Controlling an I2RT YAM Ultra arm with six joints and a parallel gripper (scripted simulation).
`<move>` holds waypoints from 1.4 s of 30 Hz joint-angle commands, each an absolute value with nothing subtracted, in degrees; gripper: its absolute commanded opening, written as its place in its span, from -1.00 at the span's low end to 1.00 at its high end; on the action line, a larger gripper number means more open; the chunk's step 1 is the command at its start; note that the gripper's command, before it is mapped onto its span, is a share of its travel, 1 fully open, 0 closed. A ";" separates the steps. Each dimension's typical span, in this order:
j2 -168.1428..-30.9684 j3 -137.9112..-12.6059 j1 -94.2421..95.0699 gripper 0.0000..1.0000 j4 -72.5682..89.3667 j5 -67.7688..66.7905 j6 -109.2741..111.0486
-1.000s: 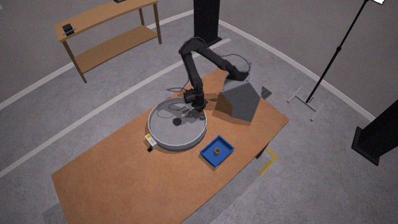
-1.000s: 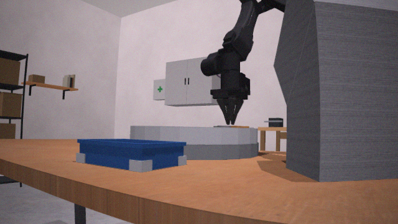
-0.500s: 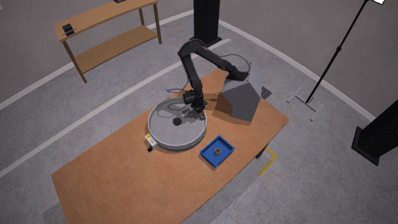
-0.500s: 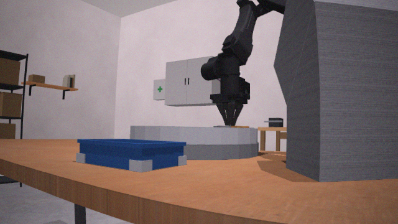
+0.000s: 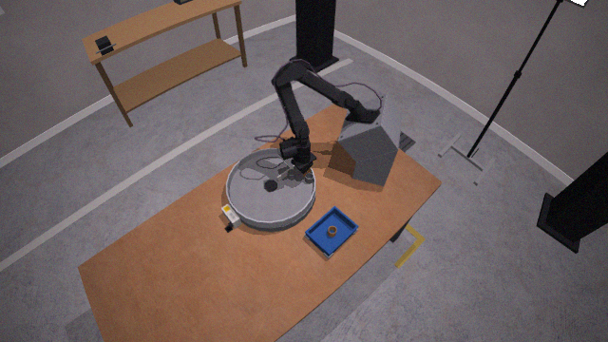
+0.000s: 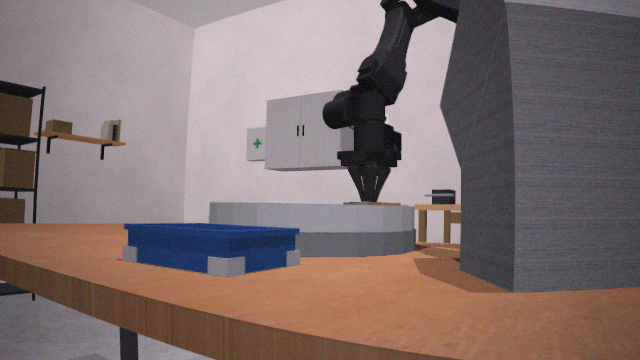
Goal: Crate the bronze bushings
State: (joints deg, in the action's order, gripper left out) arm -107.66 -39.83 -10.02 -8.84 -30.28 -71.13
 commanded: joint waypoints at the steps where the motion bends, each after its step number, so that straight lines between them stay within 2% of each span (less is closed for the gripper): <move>1: -106.48 -40.70 -8.98 -0.74 -9.59 -30.64 -70.57; 42: -108.52 -41.24 -9.53 -0.74 -9.91 -30.46 -70.38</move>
